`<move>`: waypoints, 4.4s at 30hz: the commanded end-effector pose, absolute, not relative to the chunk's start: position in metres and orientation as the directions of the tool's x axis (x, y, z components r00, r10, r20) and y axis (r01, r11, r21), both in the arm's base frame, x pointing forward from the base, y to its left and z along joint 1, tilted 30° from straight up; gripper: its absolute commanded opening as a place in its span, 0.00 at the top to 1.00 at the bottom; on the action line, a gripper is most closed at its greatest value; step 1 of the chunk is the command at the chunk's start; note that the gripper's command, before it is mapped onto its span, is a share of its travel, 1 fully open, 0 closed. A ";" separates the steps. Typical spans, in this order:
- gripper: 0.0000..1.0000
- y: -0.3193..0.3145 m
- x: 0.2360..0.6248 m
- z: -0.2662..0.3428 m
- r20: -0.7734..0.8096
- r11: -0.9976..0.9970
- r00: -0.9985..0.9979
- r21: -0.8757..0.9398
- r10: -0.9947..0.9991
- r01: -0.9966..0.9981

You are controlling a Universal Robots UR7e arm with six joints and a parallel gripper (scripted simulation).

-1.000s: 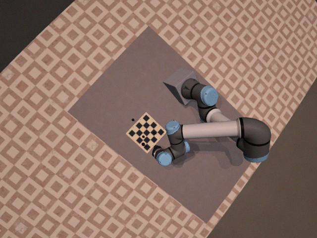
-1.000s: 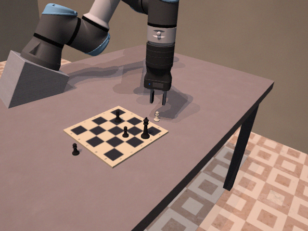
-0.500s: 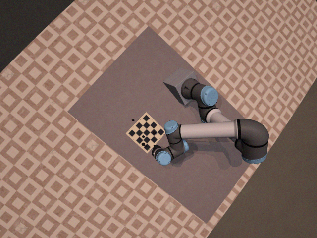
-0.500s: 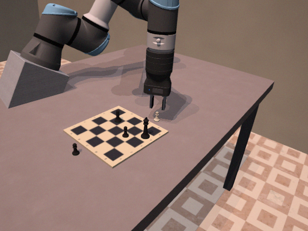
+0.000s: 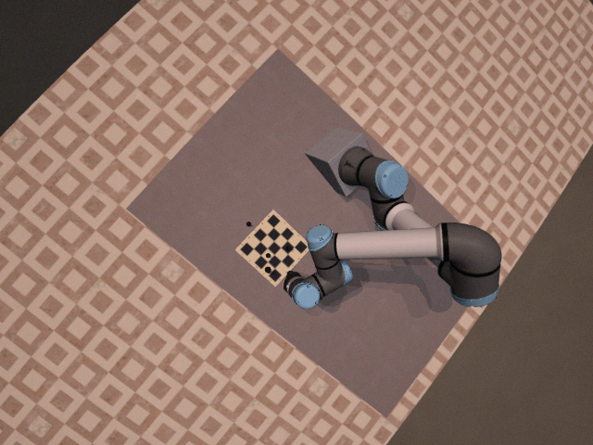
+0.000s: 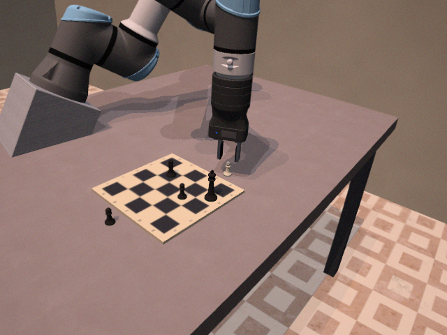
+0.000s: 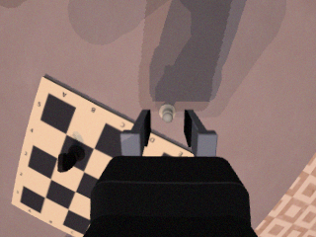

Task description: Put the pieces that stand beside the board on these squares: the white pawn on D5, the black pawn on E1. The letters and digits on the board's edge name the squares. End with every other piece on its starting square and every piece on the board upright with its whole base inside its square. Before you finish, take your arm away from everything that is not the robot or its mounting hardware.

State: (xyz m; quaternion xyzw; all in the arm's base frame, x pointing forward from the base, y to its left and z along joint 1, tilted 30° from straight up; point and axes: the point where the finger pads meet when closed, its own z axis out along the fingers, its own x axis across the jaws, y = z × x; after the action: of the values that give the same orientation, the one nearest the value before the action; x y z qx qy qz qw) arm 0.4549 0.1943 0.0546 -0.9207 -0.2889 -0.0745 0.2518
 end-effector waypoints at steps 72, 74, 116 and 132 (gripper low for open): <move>0.32 0.211 0.455 0.026 0.284 -0.707 0.822 -0.420 0.494 0.570; 0.32 0.211 0.455 0.026 0.284 -0.707 0.822 -0.420 0.494 0.570; 1.00 0.211 0.455 0.026 0.284 -0.707 0.822 -0.420 0.494 0.570; 1.00 0.211 0.455 0.026 0.284 -0.707 0.822 -0.420 0.494 0.570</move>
State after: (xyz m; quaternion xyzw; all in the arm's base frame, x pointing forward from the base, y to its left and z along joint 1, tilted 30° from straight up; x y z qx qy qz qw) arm 0.4549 0.2111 0.0260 -0.9207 -0.2888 -0.0748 0.2516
